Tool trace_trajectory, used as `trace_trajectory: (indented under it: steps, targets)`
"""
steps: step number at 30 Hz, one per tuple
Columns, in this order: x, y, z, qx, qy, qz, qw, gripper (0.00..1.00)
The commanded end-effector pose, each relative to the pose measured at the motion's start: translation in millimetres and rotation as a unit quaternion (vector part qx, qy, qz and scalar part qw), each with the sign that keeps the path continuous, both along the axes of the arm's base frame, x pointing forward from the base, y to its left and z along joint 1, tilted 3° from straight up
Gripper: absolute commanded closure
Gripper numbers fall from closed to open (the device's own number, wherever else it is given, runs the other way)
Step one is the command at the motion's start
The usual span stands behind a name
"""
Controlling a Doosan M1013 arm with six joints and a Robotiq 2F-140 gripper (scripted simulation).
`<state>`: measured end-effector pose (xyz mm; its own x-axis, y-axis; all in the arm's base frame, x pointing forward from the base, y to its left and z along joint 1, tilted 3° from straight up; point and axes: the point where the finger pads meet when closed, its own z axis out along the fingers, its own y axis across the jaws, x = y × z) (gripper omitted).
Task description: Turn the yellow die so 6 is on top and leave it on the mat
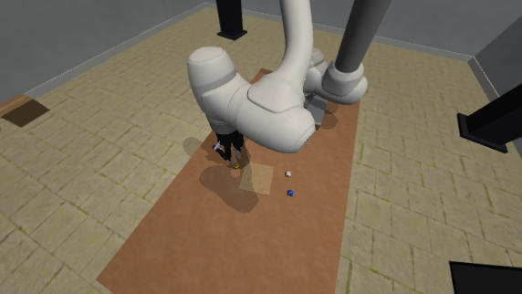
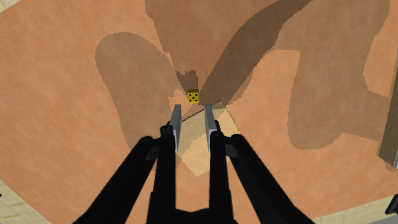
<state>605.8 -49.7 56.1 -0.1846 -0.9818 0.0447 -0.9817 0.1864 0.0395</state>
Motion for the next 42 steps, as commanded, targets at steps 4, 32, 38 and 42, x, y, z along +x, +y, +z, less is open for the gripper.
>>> trace_trajectory:
  steps: [4,32,38,42]
  targets:
    - [0.0,0.0,0.0,0.000,0.000,0.000,1.000,0.79]
    - [-1.1,-1.0,-21.8,0.000,0.000,0.000,1.000,0.79]
    - [-1.5,-1.5,-31.5,0.000,0.000,0.000,1.000,0.79]
    - [-1.8,-1.7,-37.5,0.000,0.000,0.000,1.000,0.79]
